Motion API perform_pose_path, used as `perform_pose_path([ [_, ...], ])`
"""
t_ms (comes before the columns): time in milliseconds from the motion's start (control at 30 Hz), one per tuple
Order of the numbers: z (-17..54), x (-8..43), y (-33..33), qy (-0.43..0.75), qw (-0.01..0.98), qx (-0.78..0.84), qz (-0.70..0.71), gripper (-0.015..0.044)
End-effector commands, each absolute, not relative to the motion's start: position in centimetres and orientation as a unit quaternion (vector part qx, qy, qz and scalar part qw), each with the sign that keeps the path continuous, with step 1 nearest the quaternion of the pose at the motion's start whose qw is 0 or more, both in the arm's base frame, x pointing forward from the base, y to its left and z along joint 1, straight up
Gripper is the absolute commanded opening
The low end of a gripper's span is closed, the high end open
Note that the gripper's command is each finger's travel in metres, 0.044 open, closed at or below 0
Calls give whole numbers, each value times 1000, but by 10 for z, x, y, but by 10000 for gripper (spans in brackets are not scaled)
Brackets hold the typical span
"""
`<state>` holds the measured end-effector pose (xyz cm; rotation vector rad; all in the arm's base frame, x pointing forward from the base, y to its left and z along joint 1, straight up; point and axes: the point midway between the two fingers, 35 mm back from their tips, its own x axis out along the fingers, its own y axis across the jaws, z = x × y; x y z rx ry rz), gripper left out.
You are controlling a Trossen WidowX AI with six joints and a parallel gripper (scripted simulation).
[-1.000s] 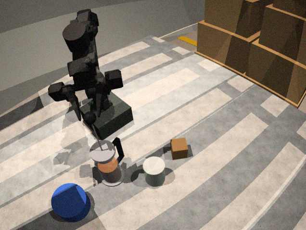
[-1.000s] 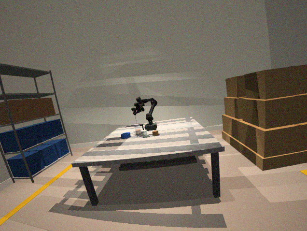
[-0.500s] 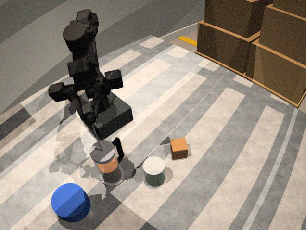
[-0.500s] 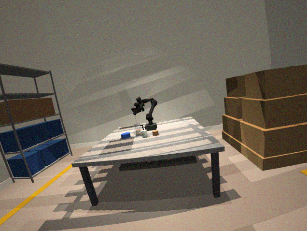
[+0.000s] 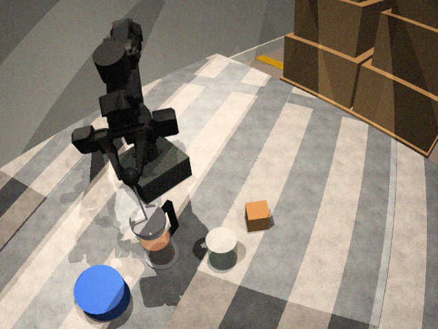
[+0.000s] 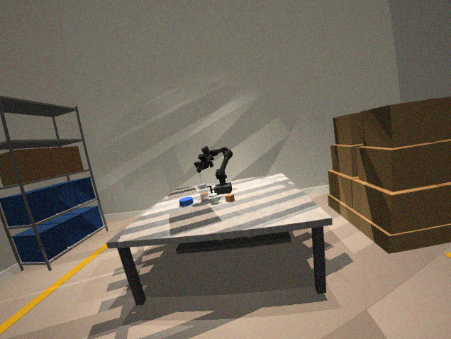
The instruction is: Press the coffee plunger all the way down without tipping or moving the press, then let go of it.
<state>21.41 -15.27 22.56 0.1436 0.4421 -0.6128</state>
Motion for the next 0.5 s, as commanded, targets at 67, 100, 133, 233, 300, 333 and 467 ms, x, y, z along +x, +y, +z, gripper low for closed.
perform_pose_path([
  [67, 200, 214, -153, 238, 922, 75, -296, 130],
  [100, 198, 215, -153, 238, 922, 75, -296, 130],
  [133, 196, 215, -153, 238, 922, 75, -296, 130],
  [233, 192, 215, -154, 238, 922, 75, -296, 130],
  [300, 188, 216, -154, 238, 922, 75, -296, 130],
  [333, 187, 216, -154, 238, 922, 75, -296, 130],
  [467, 180, 217, -155, 238, 922, 75, -296, 130],
])
